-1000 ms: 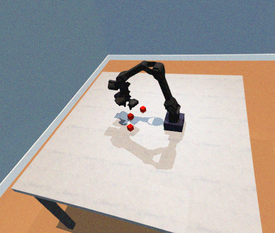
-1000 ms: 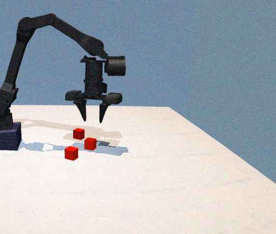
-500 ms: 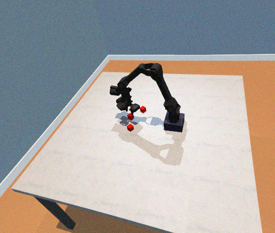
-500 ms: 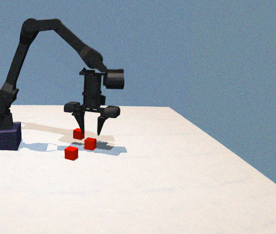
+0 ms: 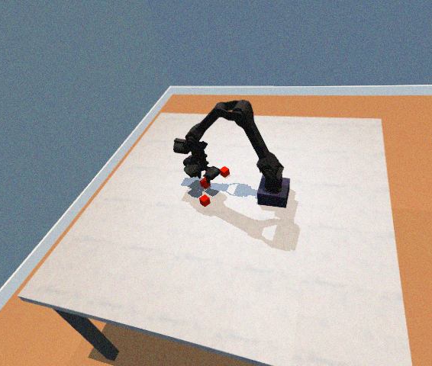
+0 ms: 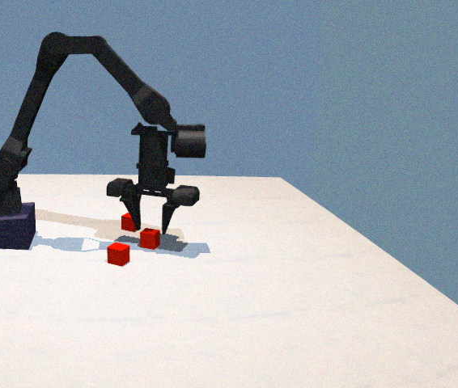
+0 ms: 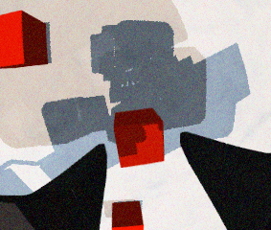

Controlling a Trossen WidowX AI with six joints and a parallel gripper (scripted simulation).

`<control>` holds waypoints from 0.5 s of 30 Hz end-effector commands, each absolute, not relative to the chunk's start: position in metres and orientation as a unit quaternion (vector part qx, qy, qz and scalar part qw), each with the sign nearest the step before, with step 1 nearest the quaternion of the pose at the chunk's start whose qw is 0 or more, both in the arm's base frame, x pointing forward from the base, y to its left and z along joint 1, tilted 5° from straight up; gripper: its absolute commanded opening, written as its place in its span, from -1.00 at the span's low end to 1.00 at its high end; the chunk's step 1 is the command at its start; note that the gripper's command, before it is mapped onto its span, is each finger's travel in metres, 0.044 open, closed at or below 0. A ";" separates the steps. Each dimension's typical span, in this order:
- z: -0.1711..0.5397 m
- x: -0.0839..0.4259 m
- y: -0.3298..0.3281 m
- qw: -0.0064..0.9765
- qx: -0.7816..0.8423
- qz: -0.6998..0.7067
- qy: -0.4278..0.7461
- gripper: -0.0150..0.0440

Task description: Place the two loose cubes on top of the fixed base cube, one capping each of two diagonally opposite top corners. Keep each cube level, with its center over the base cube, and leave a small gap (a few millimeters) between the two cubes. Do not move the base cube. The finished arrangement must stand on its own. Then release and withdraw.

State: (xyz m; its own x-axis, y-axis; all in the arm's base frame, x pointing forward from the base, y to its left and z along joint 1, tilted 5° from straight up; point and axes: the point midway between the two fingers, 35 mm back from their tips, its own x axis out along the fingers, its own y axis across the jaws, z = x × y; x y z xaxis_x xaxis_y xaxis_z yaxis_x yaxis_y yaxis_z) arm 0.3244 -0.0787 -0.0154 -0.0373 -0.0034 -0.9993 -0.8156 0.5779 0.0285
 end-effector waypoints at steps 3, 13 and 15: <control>-0.029 0.322 -0.078 0.614 -0.315 0.332 0.643 0.41; -0.031 0.322 -0.078 0.614 -0.315 0.332 0.643 -0.14; -0.031 0.322 -0.078 0.614 -0.315 0.332 0.643 -0.14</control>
State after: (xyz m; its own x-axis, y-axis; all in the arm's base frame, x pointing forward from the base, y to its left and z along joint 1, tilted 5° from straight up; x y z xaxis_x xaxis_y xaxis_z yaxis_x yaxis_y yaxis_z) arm 0.3220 -0.0783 -0.0290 -0.0440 -0.0015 -0.9990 -0.8151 0.5783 0.0350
